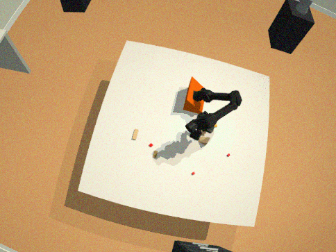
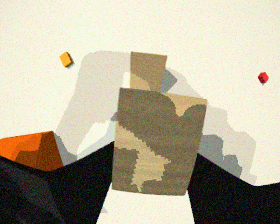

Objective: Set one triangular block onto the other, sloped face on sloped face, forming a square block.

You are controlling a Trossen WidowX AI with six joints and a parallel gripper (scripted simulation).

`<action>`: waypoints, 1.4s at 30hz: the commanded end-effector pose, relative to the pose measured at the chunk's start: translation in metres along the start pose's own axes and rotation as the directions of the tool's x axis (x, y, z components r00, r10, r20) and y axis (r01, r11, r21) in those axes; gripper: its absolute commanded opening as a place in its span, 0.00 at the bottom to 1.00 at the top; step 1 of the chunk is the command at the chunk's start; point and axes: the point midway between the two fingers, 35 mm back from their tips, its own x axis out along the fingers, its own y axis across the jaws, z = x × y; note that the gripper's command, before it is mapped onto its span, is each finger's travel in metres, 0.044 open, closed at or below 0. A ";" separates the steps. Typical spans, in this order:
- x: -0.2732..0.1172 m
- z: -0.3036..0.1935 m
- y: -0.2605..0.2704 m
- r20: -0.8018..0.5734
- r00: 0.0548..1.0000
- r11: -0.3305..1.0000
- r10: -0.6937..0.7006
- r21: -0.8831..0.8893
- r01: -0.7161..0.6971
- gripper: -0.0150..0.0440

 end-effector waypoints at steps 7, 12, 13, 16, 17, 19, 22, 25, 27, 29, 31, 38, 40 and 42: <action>0.045 0.012 0.002 0.007 1.000 1.000 0.004 0.000 -0.004 0.25; 0.060 0.016 0.005 0.015 1.000 1.000 0.008 -0.001 -0.008 0.25; 0.061 0.017 0.005 0.014 1.000 1.000 0.008 -0.001 -0.008 0.25; 0.069 0.019 0.005 0.014 1.000 1.000 0.008 -0.001 -0.008 0.25; 0.074 0.020 0.005 0.014 1.000 1.000 0.007 -0.001 -0.007 0.25; 0.083 0.022 0.006 0.015 1.000 1.000 0.008 -0.001 -0.008 0.25; 0.089 0.025 0.007 0.017 1.000 1.000 0.009 -0.002 -0.009 0.25; 0.089 0.025 0.008 0.015 1.000 1.000 0.008 -0.004 -0.008 0.25; 0.089 0.025 0.008 0.014 1.000 1.000 0.006 -0.005 -0.006 0.25; 0.089 0.025 0.008 0.014 1.000 1.000 0.006 -0.004 -0.006 0.25; 0.089 0.025 0.008 0.014 1.000 1.000 0.006 -0.004 -0.006 0.25; 0.089 0.025 0.008 0.015 1.000 1.000 0.006 -0.002 -0.006 0.25; 0.089 0.025 0.008 0.015 1.000 1.000 0.006 -0.002 -0.006 0.25; 0.090 0.025 0.008 0.015 1.000 1.000 0.006 -0.002 -0.006 0.25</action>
